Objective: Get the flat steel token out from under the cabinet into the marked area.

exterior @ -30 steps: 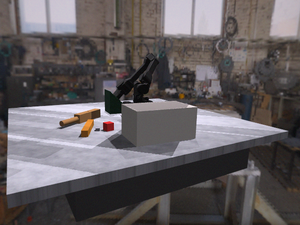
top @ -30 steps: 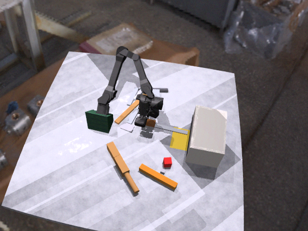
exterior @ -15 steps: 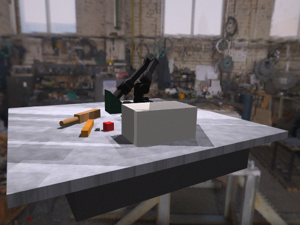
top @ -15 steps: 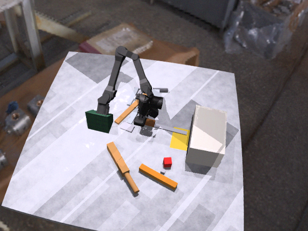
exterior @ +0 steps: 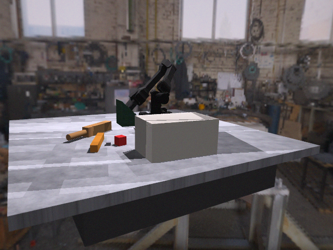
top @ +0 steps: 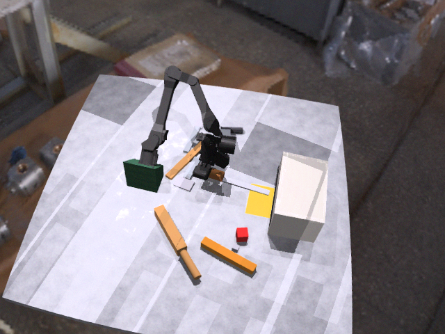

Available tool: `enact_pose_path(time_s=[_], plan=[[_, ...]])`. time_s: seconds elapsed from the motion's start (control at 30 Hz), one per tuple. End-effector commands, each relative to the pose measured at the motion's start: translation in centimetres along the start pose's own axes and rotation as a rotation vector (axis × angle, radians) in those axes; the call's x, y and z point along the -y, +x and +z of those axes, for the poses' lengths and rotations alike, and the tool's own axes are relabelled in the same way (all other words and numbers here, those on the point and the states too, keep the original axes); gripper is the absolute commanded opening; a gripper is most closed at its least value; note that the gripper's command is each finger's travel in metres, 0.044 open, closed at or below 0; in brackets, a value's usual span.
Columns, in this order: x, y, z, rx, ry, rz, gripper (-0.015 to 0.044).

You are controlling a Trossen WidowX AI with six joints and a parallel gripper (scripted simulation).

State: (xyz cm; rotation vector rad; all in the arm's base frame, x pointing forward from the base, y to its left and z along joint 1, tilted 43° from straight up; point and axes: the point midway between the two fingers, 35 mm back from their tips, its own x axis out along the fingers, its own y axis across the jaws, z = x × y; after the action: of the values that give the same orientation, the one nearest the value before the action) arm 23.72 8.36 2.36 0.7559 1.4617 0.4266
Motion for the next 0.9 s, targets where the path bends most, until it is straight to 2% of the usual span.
enact_pose_path(time_s=[0.0,0.87], plan=[[-0.7,-0.1,0.0,0.000,0.005,0.001,0.0000],[-3.9,-0.3,-0.6,-0.001,0.025,0.004,0.0000]])
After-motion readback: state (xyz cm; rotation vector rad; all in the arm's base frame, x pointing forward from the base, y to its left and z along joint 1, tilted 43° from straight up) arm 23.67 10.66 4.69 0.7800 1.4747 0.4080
